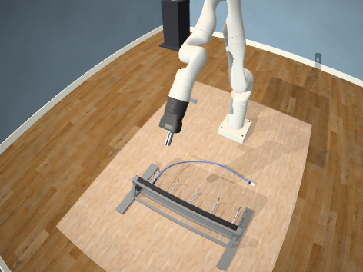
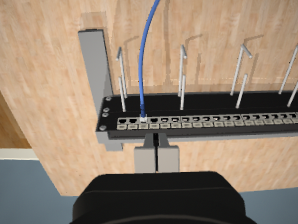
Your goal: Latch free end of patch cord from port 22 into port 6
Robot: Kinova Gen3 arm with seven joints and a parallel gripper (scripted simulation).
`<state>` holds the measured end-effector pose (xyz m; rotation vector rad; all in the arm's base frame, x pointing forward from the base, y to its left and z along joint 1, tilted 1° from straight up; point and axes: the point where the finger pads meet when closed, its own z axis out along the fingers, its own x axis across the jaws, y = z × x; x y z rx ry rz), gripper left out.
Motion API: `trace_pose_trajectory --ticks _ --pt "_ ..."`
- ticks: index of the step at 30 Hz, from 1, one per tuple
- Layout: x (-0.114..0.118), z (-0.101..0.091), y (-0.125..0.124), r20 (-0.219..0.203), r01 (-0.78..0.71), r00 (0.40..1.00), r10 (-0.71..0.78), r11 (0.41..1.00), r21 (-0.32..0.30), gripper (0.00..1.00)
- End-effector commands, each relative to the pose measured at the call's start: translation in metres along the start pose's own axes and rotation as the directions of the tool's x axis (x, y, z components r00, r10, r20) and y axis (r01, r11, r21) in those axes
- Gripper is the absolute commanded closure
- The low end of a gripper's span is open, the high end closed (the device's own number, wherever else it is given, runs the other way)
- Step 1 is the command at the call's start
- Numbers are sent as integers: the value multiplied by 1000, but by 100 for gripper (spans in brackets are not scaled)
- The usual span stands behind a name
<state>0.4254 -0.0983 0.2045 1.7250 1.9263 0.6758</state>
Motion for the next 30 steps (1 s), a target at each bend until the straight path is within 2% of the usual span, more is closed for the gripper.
trace_pose_trajectory --ticks 1,16,30 --pt "-2 -1 0 3 -2 1000 2 1000 -1 100" --pt "3 -2 1 1 -22 1000 22 1000 1 100" --pt "33 -9 7 -11 -132 991 132 991 21 100"
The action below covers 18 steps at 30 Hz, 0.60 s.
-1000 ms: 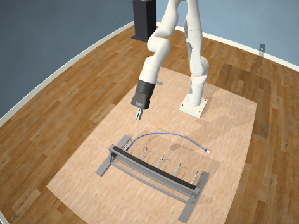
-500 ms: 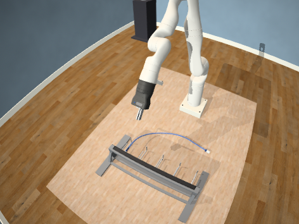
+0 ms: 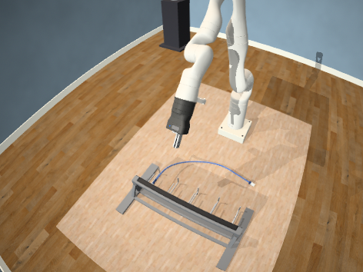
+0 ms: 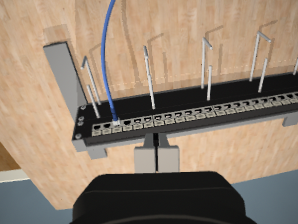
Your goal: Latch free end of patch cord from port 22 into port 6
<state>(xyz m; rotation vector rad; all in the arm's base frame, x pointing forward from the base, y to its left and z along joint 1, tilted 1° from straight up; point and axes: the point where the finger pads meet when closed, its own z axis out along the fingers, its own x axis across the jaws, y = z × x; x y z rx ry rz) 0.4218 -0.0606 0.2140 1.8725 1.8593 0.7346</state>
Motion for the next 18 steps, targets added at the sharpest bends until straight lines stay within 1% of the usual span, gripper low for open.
trace_pose_trajectory --ticks 1,9,16,18 --pt "-4 -2 1 16 -4 1000 4 1000 0 100" --pt "30 -7 -2 8 -130 992 130 991 27 100" --pt "70 -10 -9 13 -270 963 270 960 67 100" --pt "70 -10 -9 13 -270 963 270 960 67 100"
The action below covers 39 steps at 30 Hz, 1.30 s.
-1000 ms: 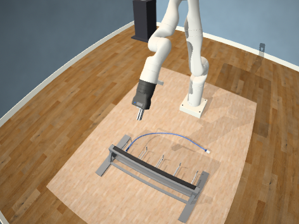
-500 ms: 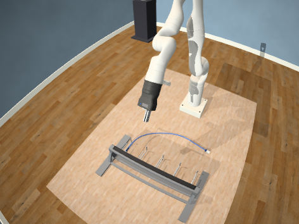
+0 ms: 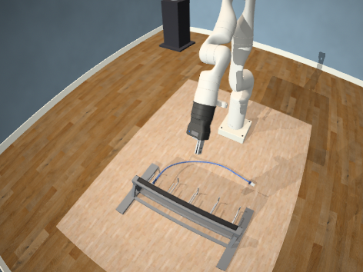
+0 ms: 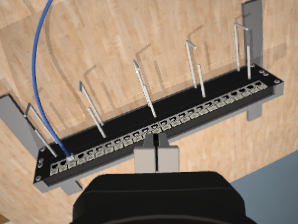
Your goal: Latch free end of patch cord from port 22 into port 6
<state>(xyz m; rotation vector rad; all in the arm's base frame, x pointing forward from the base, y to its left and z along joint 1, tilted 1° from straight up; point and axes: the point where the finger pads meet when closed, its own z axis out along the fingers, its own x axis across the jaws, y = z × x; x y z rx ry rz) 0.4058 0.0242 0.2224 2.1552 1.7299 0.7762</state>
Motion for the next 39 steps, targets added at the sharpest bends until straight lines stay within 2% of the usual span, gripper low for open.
trace_pose_trajectory --ticks 1,10,15,18,27,32,34,39 --pt "-10 -1 2 29 -71 997 71 997 -3 100" --pt "37 4 -30 59 -279 959 276 959 58 100" --pt "61 9 -52 96 -396 917 388 914 88 100" --pt "65 11 -57 107 -422 905 413 902 94 100" --pt "102 27 -108 226 -643 760 610 757 118 100" --pt "115 38 -137 302 -746 654 694 658 104 100" --pt "115 38 -137 302 -746 654 694 658 104 100" --pt "124 48 -164 374 -828 538 755 556 70 100"
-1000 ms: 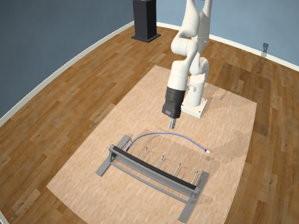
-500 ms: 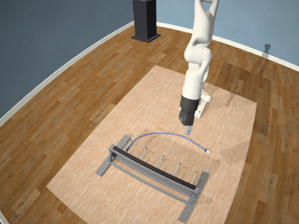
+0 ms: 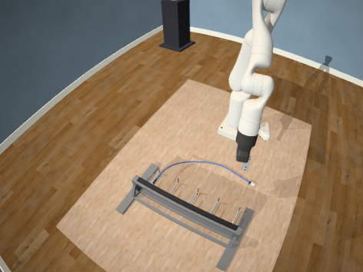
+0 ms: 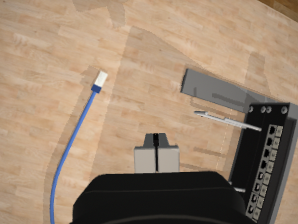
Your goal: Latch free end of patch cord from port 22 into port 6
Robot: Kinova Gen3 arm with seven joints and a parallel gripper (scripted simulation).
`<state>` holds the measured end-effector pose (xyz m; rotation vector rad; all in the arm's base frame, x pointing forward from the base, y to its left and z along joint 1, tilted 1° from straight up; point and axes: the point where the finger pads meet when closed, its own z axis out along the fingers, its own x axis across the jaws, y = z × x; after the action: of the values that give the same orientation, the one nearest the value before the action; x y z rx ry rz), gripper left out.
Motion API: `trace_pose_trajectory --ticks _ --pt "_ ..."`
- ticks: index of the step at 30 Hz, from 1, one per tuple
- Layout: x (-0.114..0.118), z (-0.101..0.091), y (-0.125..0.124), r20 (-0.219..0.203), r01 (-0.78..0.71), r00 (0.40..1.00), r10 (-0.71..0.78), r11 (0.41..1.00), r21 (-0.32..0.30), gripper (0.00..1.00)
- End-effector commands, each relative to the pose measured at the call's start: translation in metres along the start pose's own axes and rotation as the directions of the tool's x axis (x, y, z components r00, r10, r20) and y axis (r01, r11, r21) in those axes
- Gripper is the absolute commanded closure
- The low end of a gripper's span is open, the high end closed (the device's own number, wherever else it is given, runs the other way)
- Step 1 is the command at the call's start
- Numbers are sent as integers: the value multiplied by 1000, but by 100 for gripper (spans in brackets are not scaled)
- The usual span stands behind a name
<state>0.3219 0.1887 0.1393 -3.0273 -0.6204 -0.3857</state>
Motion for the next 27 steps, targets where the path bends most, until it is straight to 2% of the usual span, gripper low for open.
trace_pose_trajectory --ticks 1,10,12,19,27 --pt "-10 15 -7 45 -40 998 40 999 -17 100" --pt "-33 43 -34 141 -241 959 244 970 -39 100" --pt "-33 43 -34 141 -241 959 244 970 -39 100" --pt "-48 59 -46 190 -348 915 355 935 -70 100" --pt "-59 70 -53 221 -418 876 430 903 -99 100"
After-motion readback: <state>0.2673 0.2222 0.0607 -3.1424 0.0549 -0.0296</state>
